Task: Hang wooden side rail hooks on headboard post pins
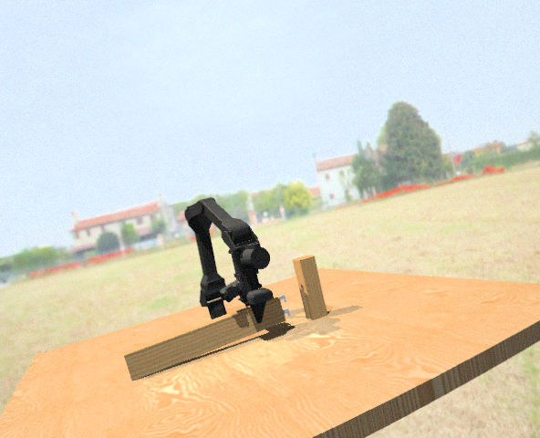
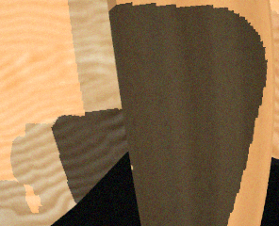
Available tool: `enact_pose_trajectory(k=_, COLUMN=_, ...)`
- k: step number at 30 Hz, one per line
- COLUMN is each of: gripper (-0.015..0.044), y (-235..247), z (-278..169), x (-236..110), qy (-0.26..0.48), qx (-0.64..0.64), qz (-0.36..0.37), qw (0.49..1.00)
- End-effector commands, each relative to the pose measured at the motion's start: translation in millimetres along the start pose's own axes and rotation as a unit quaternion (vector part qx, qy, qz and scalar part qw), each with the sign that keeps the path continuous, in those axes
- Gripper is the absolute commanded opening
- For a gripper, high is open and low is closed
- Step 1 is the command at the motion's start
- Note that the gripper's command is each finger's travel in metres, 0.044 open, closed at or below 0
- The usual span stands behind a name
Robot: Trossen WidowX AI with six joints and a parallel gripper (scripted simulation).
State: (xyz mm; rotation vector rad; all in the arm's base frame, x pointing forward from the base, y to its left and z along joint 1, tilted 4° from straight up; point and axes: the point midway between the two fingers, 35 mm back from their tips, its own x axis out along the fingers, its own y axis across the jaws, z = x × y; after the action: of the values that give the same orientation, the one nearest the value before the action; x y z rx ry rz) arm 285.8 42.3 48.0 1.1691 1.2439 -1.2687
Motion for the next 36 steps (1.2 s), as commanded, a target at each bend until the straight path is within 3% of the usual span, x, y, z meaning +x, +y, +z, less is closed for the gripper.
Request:
enact_pose_trajectory(k=1, gripper=0.0, y=2.2, z=0.3, x=-6.9, qy=-0.001, qx=0.005, qz=0.01, qw=1.0)
enact_pose_trajectory(k=36, gripper=0.0, y=2.2, z=0.2, x=-12.2, qy=-0.001, qx=0.005, qz=0.01, qw=1.0)
